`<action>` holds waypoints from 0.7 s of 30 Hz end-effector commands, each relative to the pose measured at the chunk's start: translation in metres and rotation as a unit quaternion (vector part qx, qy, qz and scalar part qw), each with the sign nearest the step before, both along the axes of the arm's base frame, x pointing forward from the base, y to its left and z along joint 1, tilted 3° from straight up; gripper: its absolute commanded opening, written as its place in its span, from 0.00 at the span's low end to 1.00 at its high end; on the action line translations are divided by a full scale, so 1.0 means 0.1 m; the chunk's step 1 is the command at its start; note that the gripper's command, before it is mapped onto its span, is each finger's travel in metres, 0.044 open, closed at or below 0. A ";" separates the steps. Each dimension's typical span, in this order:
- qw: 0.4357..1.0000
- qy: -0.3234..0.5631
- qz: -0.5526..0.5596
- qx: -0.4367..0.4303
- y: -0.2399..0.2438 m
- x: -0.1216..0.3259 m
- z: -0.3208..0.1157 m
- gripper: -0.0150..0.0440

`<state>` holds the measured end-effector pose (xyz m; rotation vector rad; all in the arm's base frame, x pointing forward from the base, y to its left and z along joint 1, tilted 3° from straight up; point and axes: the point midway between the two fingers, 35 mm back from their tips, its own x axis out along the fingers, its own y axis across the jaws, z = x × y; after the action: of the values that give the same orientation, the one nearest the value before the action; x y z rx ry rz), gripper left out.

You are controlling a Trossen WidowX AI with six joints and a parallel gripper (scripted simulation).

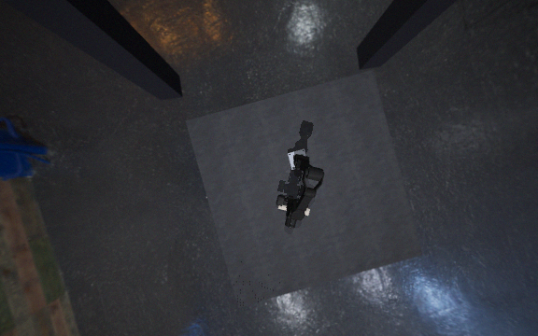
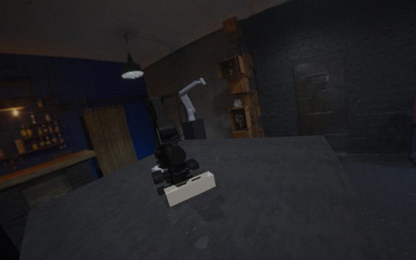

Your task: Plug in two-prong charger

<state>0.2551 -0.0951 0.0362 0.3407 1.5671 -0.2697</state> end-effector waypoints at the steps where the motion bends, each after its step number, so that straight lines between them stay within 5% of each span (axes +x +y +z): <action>1: 1.000 -0.014 -0.001 -0.005 -0.02 0.06 0.00 0.25; 21: 1.000 -0.002 0.000 -0.001 0.00 0.00 0.00 0.25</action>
<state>0.2549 -0.0950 0.0367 0.3401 1.5644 -0.2700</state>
